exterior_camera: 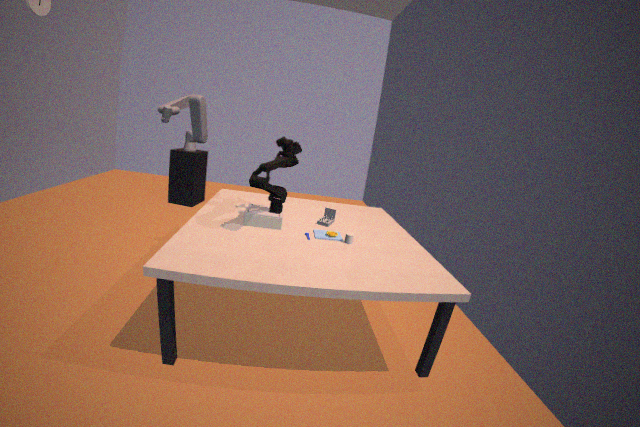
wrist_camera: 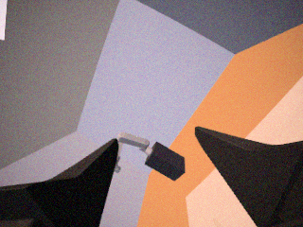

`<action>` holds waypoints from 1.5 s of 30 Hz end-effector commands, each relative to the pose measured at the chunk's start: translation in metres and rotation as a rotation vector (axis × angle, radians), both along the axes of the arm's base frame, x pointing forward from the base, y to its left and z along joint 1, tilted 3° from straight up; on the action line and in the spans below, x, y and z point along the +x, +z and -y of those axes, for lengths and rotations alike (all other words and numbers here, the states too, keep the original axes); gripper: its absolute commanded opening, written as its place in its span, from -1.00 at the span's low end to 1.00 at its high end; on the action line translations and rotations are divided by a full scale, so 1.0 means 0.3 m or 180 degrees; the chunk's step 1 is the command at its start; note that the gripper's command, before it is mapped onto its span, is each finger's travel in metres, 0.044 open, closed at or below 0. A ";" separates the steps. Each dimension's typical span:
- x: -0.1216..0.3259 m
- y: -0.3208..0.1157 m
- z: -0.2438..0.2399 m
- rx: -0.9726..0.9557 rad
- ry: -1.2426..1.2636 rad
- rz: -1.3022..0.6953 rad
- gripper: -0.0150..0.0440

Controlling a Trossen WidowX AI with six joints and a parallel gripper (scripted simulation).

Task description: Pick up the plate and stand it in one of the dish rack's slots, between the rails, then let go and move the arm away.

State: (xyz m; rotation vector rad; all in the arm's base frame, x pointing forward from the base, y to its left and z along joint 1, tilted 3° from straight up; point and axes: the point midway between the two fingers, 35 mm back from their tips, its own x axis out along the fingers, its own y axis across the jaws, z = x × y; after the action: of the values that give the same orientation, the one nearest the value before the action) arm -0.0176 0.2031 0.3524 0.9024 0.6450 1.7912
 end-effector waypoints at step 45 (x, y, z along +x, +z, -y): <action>0.994 -0.309 0.097 -0.3486 -0.2716 0.0636 0.86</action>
State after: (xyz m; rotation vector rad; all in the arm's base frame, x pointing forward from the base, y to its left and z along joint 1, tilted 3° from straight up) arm 0.2557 0.1949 0.2761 0.2184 0.7331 0.6606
